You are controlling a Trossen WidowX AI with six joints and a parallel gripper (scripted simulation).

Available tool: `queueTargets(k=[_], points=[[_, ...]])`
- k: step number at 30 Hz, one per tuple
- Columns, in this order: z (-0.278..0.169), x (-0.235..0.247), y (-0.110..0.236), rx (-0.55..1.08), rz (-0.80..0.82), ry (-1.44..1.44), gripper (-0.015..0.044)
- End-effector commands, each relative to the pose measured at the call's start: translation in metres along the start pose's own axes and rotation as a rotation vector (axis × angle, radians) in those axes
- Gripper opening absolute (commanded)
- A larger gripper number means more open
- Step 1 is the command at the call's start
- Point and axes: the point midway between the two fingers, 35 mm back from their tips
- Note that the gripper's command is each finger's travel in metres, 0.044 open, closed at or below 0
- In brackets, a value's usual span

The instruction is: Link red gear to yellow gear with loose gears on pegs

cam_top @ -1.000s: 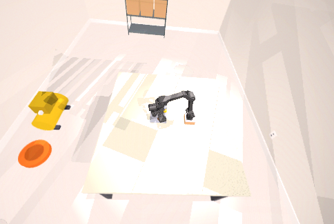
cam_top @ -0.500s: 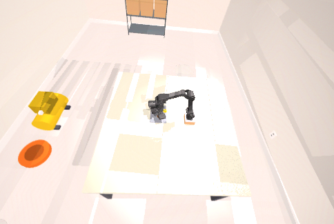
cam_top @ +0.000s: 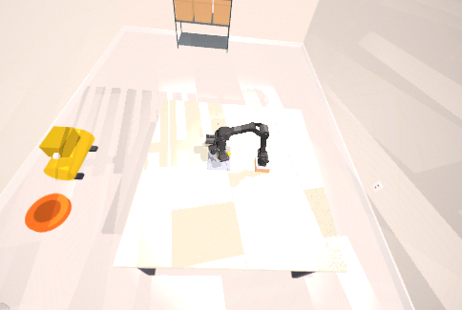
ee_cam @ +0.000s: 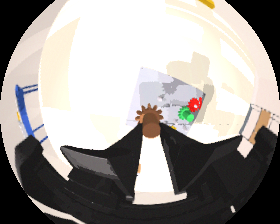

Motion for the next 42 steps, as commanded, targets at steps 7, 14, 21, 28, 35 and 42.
queueTargets(k=[7, 14, 21, 28, 35, 42], points=[[-0.01, -0.022, -0.011, 0.004, -0.002, 0.003, 0.0], [-0.018, -0.037, -0.018, 0.005, -0.003, 0.003, 0.0], [-0.026, -0.051, -0.025, 0.006, -0.005, 0.004, 0.0], [-0.035, -0.065, -0.032, 0.007, -0.006, 0.004, 0.0], [-0.045, -0.078, -0.039, 0.008, -0.007, 0.004, 0.0], [-0.052, -0.086, -0.043, 0.009, -0.008, 0.004, 0.0]])
Point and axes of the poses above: the point midway between the two fingers, 35 mm back from their tips, its own y axis back along the fingers, its own x axis across the jaws, z = x × y, and after that the axes turned 4 degrees about -y, right-handed
